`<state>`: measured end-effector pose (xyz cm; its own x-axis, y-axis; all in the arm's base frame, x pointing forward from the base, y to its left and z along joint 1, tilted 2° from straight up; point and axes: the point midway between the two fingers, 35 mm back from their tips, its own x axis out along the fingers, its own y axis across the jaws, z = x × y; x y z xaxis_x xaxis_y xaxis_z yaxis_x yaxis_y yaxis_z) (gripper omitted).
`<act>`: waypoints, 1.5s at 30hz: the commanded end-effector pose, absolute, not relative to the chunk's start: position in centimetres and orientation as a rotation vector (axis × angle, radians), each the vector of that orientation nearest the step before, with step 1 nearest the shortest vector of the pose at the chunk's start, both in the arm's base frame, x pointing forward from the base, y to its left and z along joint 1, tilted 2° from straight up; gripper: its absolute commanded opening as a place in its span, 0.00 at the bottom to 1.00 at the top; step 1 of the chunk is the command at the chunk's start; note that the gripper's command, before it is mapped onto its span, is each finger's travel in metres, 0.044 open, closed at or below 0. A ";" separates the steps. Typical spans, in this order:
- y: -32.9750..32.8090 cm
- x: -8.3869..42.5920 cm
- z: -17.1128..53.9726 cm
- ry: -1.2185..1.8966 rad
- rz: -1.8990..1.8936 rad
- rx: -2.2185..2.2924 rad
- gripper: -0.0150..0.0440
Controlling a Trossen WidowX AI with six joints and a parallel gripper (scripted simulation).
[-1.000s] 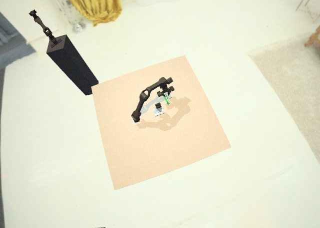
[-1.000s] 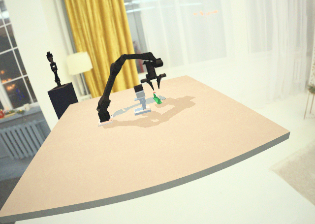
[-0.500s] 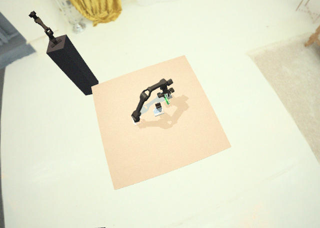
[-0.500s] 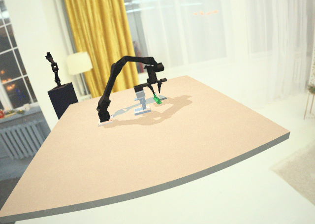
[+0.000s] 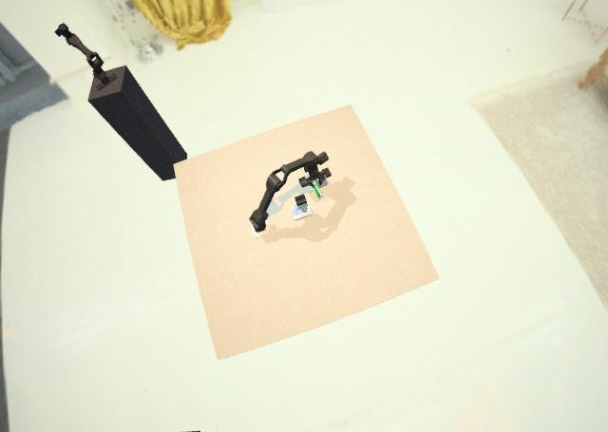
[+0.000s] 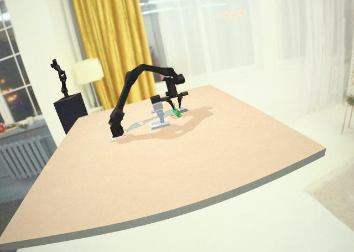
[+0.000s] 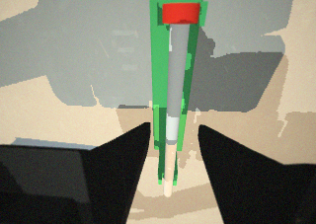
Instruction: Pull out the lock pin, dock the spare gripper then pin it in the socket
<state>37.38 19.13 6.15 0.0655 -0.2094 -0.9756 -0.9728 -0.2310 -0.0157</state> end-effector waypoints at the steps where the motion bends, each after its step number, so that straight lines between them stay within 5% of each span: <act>1: 19.2 37.3 5.6 1.221 1.237 -1.556 0.56; 12: 19.2 37.2 4.2 1.222 1.238 -1.556 0.56; 18: 19.2 37.2 4.2 1.222 1.238 -1.556 0.29; 21: 19.2 37.2 4.2 1.222 1.238 -1.556 0.26; 45: 19.2 37.3 7.9 1.222 1.237 -1.556 0.25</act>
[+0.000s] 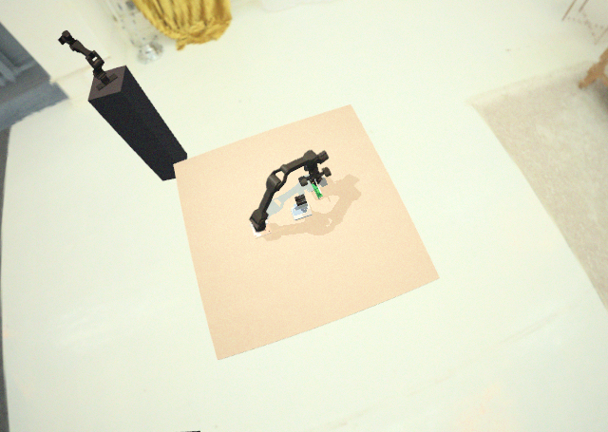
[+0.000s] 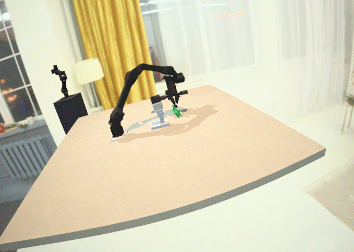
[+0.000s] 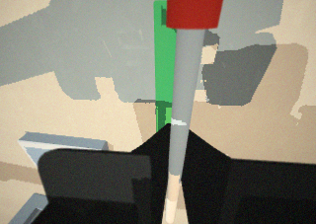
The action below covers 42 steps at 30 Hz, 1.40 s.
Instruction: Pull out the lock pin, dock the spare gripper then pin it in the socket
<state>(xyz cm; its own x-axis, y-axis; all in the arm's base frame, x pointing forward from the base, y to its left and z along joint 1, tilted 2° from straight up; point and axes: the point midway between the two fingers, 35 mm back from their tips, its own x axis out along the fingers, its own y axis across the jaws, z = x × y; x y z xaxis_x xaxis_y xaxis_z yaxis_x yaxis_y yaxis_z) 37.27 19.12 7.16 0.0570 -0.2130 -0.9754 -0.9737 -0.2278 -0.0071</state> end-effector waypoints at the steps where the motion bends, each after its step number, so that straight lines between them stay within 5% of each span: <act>1: 19.2 37.3 8.1 1.222 1.237 -1.556 0.25; 42: 18.5 33.1 11.7 1.256 1.217 -1.524 0.25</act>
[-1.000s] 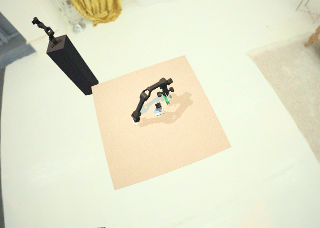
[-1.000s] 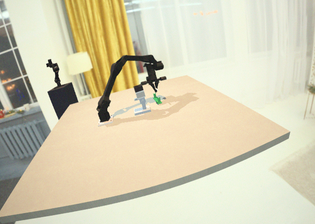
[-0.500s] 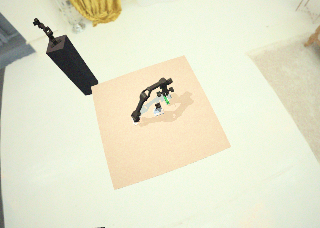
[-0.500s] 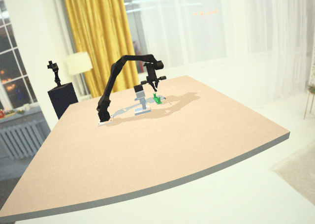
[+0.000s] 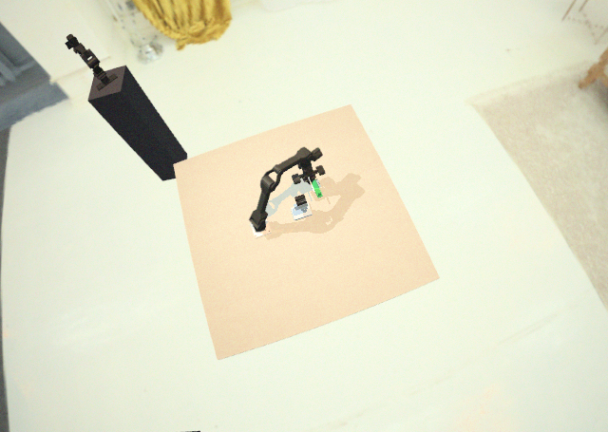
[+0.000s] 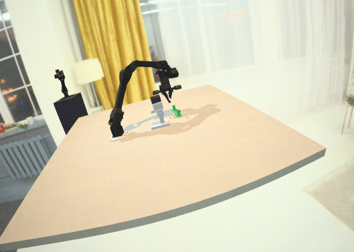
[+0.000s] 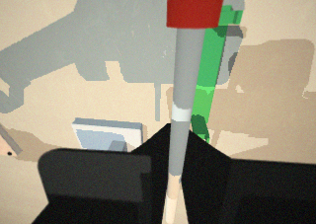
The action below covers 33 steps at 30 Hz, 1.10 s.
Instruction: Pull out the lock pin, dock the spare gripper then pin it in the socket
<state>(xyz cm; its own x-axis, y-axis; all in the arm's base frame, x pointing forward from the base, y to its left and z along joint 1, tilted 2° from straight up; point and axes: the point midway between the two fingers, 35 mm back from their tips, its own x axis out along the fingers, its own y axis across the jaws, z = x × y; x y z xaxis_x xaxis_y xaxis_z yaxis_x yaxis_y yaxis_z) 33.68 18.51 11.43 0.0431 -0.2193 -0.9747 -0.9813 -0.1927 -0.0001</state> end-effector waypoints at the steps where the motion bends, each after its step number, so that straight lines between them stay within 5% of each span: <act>1: 18.4 32.9 11.7 1.257 1.217 -1.523 0.25; 33: 16.7 25.7 11.8 1.277 1.208 -1.497 0.25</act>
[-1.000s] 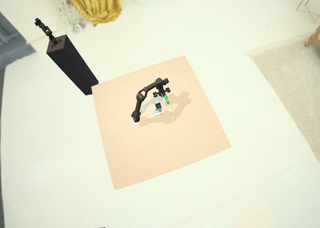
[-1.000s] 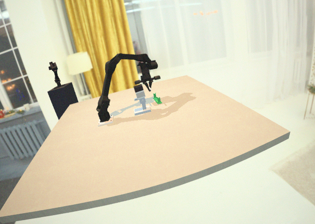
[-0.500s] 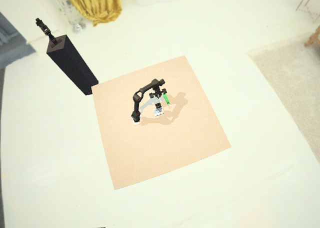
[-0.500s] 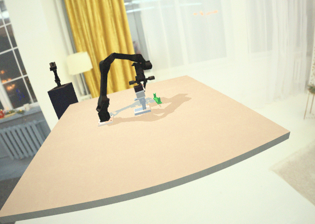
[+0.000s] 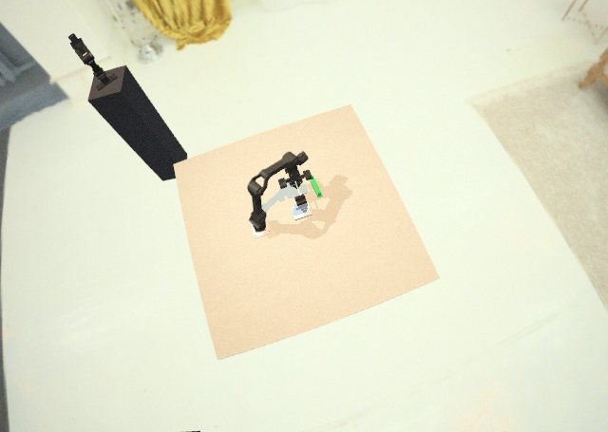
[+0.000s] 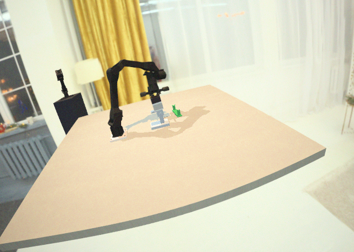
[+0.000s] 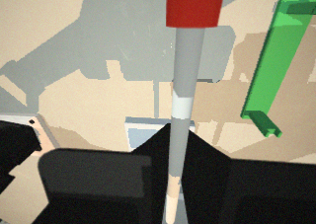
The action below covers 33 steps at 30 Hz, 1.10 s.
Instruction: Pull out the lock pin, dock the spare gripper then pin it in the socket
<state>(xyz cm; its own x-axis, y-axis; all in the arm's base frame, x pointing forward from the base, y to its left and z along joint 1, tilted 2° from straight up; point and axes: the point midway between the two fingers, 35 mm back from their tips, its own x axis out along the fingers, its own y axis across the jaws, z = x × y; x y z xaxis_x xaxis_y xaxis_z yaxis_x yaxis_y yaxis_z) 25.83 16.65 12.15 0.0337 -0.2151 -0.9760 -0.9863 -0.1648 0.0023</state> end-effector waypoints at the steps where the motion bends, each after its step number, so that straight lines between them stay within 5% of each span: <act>1: 16.7 25.7 11.5 1.277 1.208 -1.496 0.25; 33: 15.5 25.7 7.4 1.281 1.211 -1.486 0.25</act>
